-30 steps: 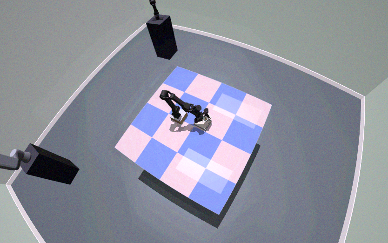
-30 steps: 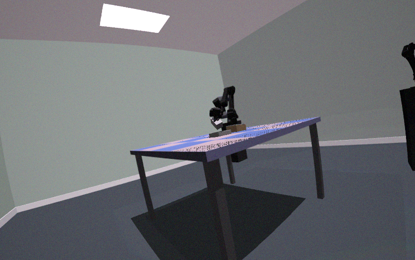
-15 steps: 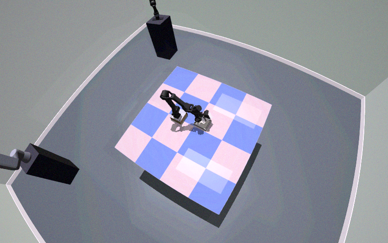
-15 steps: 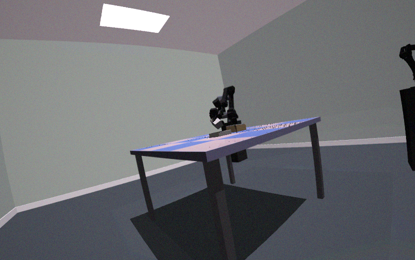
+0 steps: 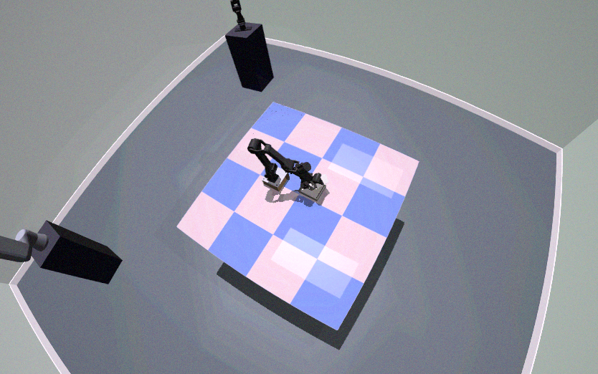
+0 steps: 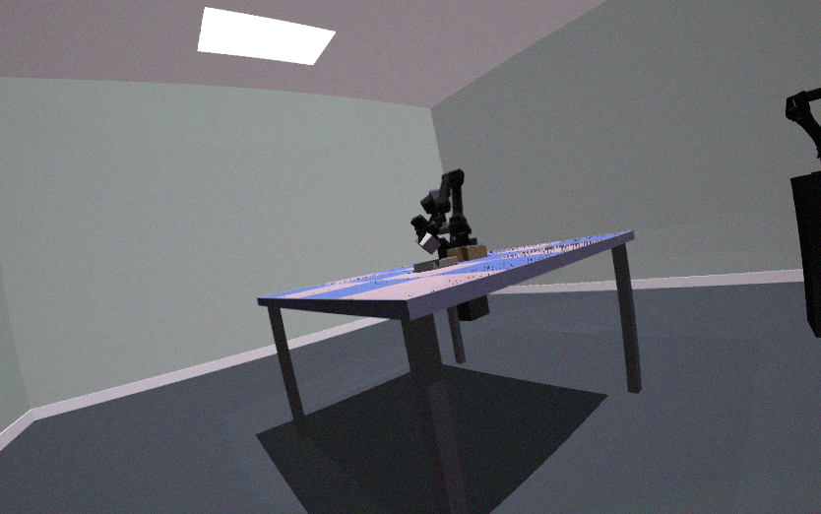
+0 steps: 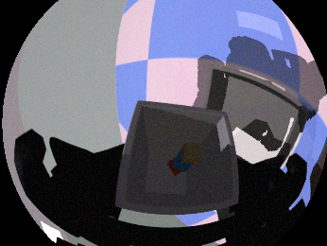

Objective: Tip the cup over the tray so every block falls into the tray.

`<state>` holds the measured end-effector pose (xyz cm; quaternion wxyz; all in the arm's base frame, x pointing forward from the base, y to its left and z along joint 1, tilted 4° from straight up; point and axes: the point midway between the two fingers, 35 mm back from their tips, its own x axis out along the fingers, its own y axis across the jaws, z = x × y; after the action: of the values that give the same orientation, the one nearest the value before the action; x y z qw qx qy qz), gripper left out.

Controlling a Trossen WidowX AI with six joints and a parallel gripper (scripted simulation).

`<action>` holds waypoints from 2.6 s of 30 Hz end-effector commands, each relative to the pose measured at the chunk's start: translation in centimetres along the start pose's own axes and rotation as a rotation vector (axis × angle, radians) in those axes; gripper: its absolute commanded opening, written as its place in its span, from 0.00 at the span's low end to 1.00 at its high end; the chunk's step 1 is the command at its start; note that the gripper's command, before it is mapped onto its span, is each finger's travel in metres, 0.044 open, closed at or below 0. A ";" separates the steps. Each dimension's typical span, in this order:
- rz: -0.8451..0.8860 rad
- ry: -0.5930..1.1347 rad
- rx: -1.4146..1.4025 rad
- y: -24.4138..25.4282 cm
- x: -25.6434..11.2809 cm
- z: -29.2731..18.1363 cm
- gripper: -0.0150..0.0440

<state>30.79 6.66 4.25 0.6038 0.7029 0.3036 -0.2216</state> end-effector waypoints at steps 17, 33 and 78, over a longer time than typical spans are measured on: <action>-0.001 0.000 0.443 -0.4 0.5 0.0 0.25; -0.001 -0.001 0.793 -0.6 0.8 0.1 0.25; 0.083 0.094 1.239 -0.8 2.2 0.0 0.25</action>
<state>31.96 7.13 2.51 0.0795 0.9404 0.1200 -0.3080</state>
